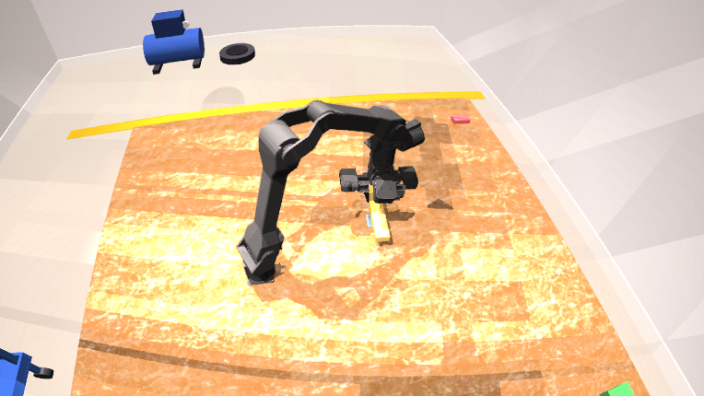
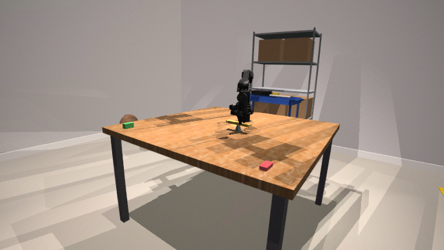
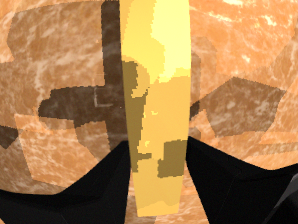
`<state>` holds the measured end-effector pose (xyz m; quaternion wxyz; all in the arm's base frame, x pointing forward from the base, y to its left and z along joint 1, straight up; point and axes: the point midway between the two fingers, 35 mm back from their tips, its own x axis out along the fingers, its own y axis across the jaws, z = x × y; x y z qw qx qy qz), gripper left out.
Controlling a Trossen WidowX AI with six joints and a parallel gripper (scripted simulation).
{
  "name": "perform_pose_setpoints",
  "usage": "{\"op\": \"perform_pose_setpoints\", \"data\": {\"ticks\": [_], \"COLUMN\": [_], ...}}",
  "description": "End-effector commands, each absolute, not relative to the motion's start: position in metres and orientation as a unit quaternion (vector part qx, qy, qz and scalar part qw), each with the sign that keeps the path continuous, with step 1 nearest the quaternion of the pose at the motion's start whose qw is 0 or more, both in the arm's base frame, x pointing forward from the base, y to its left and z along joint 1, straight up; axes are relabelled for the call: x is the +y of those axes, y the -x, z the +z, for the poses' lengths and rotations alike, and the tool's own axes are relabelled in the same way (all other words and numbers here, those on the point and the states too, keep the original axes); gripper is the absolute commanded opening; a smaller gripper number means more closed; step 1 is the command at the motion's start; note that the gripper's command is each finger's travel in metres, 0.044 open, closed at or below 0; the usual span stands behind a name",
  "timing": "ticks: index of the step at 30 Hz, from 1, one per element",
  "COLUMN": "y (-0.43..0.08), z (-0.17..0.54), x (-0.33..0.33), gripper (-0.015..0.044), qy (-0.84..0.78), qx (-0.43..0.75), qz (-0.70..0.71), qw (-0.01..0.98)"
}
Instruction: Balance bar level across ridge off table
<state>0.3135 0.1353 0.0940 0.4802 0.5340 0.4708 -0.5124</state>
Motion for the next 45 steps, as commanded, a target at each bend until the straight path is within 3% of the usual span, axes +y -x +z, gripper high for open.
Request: {"op": "perform_pose_setpoints", "data": {"ticks": [1, 25, 35, 39, 45], "y": [-0.313, -0.313, -0.313, -0.315, -0.314], "z": [0.094, 0.094, 0.094, 0.102, 0.176], "x": [0.135, 0.135, 0.135, 0.136, 0.135], "gripper": [0.0171, 0.0185, 0.0440, 0.0440, 0.0440], "qy": [-0.534, -0.534, -0.534, -0.534, -0.534], "qx": [0.471, 0.471, 0.471, 0.471, 0.471], "qz": [-0.512, -0.512, -0.512, -0.512, -0.512], "qw": [0.480, 0.480, 0.480, 0.480, 0.480]}}
